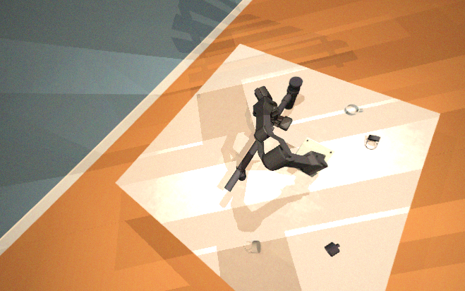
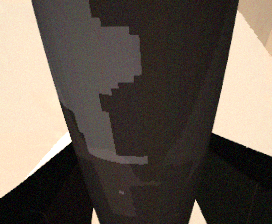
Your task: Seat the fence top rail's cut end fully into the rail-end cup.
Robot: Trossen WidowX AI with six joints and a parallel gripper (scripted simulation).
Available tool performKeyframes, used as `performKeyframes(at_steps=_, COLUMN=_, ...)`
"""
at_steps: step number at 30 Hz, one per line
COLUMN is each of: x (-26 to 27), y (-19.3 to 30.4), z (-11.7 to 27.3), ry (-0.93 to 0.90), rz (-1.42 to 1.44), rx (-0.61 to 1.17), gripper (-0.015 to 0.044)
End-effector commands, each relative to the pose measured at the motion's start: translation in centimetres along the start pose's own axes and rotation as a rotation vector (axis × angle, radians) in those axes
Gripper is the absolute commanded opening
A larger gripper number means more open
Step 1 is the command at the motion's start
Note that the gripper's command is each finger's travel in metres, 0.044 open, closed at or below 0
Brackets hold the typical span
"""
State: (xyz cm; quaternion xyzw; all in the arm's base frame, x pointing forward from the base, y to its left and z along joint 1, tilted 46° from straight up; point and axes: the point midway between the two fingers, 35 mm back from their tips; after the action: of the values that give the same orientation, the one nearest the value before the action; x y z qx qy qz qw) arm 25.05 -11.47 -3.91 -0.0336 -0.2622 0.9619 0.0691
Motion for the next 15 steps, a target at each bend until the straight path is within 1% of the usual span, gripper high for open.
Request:
performKeyframes(at_steps=1, x=-0.06, y=0.56, z=0.11, ry=0.003, rz=0.000, rx=0.008, gripper=0.0000)
performKeyframes(at_steps=15, x=-0.09, y=1.46, z=0.09, ry=0.003, rz=0.000, rx=0.008, gripper=0.0000)
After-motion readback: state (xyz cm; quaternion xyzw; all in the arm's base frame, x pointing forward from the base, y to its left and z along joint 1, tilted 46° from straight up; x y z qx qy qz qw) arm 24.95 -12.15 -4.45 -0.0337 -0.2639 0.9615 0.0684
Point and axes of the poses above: the point midway between the two fingers, 35 mm back from their tips, its own z axis back along the fingers, its own x axis across the jaws, y = z × x, and after that the axes turned 2 degrees about z, right-handed
